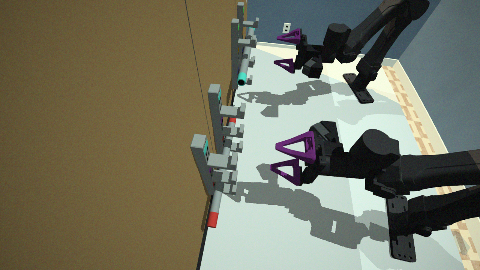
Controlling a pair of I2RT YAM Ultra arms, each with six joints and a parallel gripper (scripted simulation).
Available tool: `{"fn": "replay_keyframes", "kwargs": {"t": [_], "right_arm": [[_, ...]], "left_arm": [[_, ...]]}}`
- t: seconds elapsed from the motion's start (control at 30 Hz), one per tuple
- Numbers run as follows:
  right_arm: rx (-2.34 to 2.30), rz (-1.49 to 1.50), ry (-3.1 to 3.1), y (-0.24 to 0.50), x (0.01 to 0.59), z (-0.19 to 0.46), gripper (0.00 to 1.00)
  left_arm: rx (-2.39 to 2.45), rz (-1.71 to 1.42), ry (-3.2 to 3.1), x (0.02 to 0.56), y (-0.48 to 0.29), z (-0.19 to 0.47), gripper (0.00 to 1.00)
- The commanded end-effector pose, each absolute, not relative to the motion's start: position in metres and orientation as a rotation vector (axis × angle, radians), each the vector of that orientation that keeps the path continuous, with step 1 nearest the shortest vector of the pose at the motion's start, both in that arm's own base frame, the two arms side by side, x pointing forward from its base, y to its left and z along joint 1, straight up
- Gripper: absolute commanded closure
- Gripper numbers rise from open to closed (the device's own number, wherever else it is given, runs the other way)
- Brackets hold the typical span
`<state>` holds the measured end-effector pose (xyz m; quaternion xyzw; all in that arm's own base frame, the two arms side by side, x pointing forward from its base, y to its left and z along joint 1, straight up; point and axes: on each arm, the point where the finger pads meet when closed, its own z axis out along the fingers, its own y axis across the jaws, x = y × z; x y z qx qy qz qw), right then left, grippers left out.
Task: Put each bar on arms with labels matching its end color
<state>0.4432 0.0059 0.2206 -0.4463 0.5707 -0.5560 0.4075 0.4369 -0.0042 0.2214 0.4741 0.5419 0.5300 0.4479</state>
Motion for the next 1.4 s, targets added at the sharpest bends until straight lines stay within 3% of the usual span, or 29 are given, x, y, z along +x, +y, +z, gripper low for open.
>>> {"fn": "replay_keyframes", "kwargs": {"t": [0.0,1.37], "right_arm": [[-1.069,-1.406,1.406,-0.001,0.443,0.239,0.00],[-1.069,-1.406,1.406,-0.057,0.446,0.258,0.00]], "left_arm": [[1.137,1.315,1.314,0.433,-0.008,0.237,0.00],[1.137,1.315,1.314,0.433,-0.008,0.237,0.00]]}}
